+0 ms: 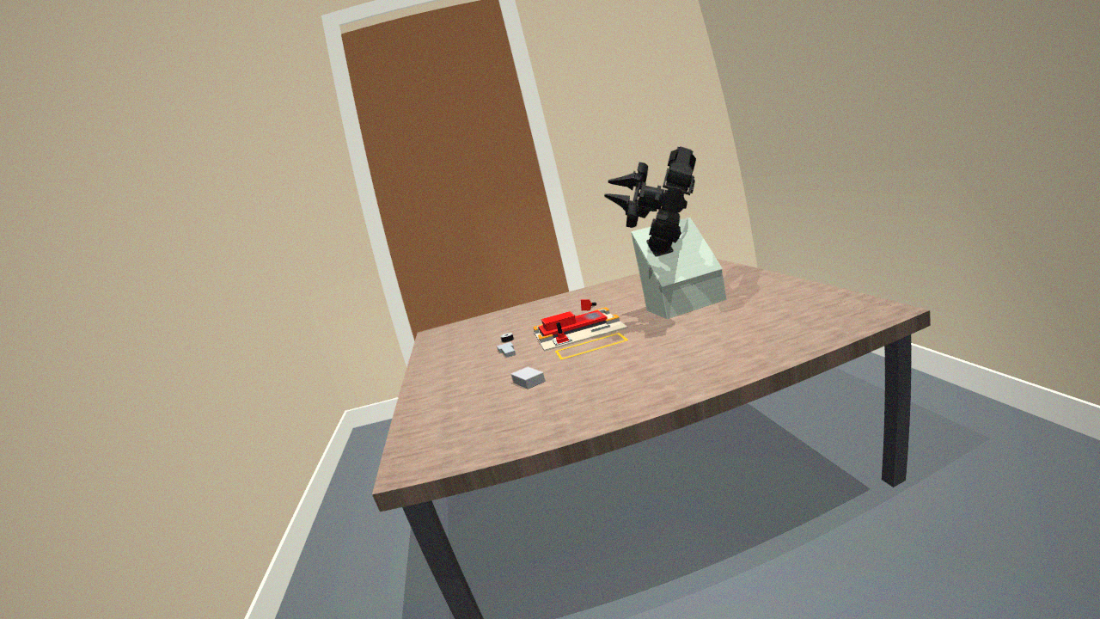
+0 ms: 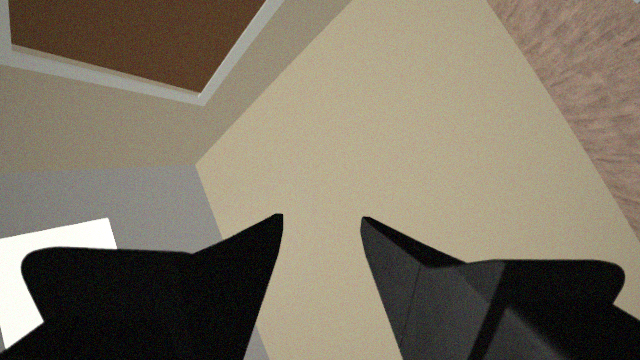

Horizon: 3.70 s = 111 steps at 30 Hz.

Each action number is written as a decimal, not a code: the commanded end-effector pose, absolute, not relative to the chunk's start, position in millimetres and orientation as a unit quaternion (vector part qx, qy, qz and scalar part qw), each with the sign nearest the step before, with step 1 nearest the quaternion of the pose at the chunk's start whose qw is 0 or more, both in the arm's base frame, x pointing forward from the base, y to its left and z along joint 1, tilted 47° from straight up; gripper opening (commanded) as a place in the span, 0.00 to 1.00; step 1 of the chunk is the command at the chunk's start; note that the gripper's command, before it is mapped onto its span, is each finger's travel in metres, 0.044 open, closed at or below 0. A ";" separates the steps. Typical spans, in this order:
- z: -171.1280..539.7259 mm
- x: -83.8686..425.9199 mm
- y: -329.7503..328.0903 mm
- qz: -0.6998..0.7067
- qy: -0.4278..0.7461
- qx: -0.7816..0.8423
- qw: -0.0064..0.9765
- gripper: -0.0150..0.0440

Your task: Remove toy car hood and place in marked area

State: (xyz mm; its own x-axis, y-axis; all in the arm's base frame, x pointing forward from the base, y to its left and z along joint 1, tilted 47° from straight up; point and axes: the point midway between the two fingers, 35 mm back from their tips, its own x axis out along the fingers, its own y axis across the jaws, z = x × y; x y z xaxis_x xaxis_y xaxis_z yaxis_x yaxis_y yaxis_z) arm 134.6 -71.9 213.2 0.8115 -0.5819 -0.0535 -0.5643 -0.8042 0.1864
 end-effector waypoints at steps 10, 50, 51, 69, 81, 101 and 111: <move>207.4 158.6 -47.1 -0.142 -0.300 0.943 -0.023 1.00; 24.0 302.1 0.7 -0.384 -0.596 0.330 -0.623 1.00; 17.6 305.0 0.0 -0.382 -0.604 0.302 -0.632 1.00; -98.3 337.6 -30.6 -0.276 -0.654 -0.231 -0.666 1.00; -110.3 339.4 -33.5 -0.257 -0.650 -0.301 -0.649 1.00; -119.7 340.9 -23.2 -0.257 -0.650 -0.301 -0.649 1.00; -124.4 341.5 -17.7 -0.257 -0.650 -0.301 -0.649 1.00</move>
